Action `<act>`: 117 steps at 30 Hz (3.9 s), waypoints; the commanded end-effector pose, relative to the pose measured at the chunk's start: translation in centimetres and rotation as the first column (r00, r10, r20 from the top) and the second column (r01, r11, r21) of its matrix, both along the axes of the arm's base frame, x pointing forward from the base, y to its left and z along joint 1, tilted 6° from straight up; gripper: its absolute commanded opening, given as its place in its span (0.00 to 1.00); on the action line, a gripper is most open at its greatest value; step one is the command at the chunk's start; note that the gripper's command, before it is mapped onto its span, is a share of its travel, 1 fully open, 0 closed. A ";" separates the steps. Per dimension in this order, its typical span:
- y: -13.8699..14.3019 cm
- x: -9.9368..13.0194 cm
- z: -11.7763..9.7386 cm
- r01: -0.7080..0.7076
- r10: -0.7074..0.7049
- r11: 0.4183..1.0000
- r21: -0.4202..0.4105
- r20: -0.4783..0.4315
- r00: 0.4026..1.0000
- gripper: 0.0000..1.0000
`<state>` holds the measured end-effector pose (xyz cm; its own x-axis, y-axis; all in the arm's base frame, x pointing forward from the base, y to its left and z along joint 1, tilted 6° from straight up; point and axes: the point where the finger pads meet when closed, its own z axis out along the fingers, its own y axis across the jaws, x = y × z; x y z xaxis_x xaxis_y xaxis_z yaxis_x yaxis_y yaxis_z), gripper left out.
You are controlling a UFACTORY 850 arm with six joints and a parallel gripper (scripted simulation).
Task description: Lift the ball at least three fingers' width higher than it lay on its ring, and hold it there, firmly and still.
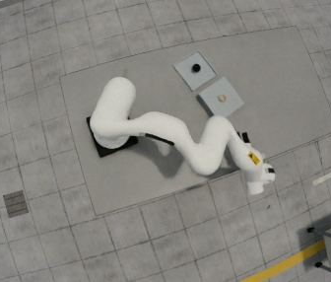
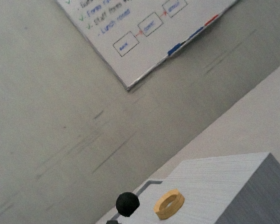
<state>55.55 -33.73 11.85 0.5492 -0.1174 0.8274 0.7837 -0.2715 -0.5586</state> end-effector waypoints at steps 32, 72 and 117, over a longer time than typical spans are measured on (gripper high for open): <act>26.1 0.0 0.9 -0.308 0.501 0.554 -0.773 0.014 0.865 1.00; 43.8 0.8 1.7 -0.144 0.640 -0.159 -0.977 -0.213 0.738 1.00; 43.9 1.5 -8.3 -0.152 0.640 -0.160 -0.975 -0.220 0.736 0.00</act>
